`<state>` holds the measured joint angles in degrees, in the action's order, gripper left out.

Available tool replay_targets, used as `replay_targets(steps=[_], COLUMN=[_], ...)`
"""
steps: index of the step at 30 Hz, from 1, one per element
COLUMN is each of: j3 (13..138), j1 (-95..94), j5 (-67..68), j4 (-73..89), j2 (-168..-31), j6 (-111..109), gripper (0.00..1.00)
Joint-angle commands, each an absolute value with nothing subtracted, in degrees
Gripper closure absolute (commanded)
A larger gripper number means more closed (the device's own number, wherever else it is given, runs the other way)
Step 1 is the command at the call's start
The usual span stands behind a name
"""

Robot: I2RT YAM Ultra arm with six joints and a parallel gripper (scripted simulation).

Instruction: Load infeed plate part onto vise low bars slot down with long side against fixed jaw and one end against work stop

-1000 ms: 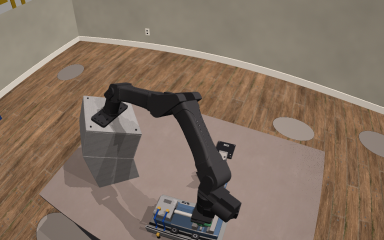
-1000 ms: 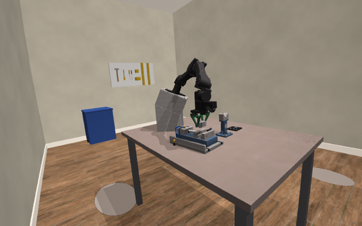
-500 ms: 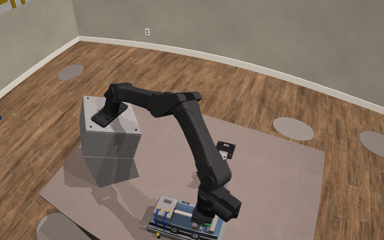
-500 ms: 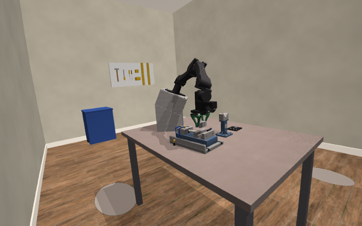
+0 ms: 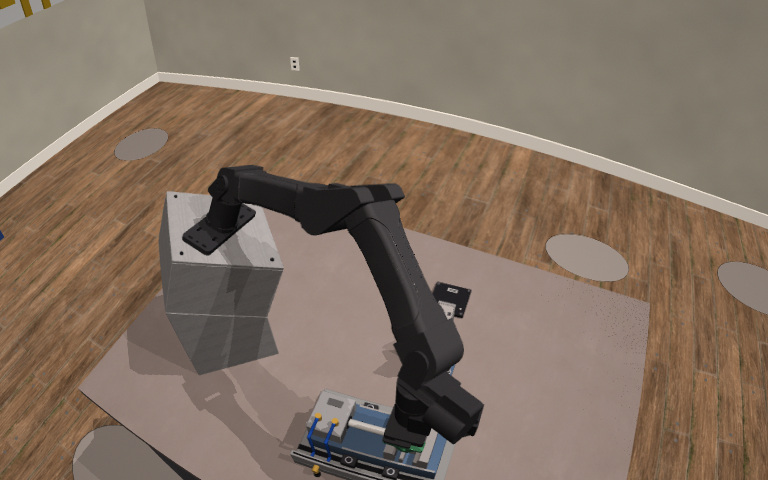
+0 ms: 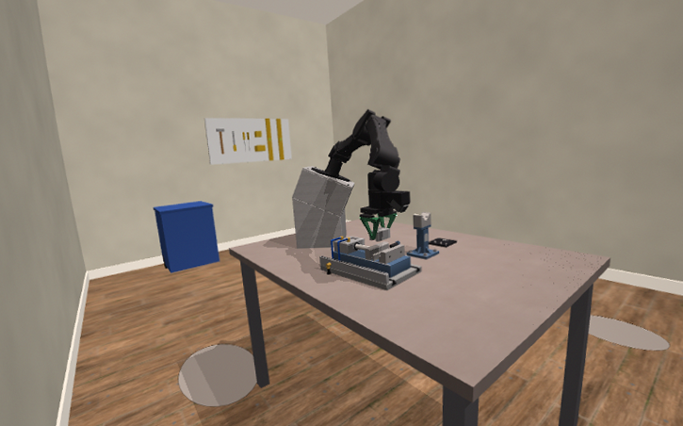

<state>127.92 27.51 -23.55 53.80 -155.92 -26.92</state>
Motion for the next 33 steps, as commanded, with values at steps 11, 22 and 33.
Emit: replay_targets(steps=[11,22,33], j3=[130.2,130.2,130.2], j1=[27.7,27.8,27.8], j5=[-23.5,-23.5,-23.4], j4=[53.4,53.2,53.1], j2=[-155.4,-155.5,-155.7], j6=[-26.7,-26.5,-26.5], gripper=[1.0,1.0,1.0])
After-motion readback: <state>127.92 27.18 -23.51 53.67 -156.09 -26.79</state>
